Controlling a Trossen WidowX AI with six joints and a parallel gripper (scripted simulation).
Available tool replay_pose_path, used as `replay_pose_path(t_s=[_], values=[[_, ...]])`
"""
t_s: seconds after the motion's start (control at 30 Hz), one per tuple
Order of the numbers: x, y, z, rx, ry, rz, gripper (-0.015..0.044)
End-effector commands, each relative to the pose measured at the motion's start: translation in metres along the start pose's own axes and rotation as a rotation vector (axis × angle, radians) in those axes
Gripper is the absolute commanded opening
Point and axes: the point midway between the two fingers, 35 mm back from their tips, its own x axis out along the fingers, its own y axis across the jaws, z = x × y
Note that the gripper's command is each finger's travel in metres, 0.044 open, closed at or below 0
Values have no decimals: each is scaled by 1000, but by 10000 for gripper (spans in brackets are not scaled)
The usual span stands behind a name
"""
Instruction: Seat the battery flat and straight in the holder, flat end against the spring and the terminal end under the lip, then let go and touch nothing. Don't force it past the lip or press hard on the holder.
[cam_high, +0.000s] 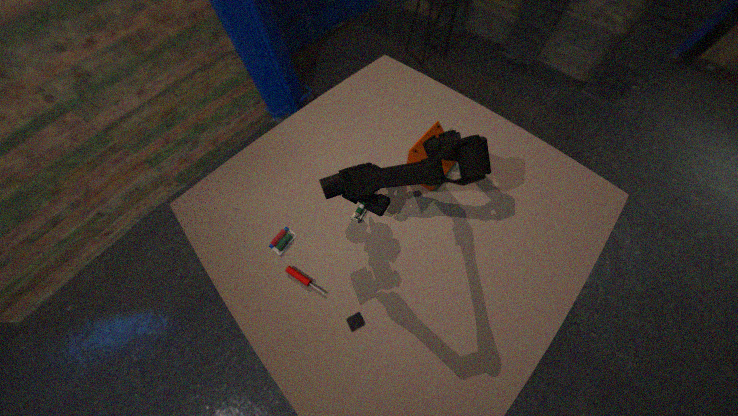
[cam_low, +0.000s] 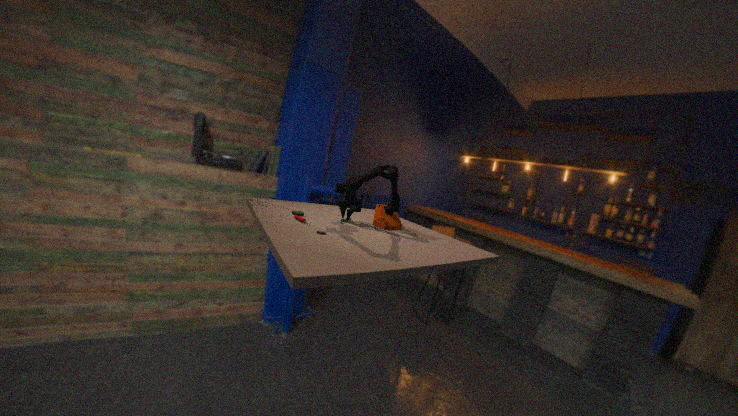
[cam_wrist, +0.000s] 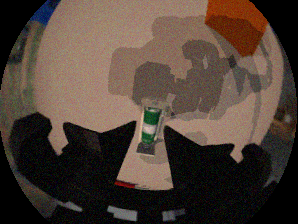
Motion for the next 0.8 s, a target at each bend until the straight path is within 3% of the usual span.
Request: replay_pose_path(t_s=[0.0, 0.2, 0.77], values=[[-23, 3, -2, -5, 1, 8, 277], [-73, 4, 0, -11, -2, 10, 435], [-73, 6, -1, -11, -2, 10, 440]])
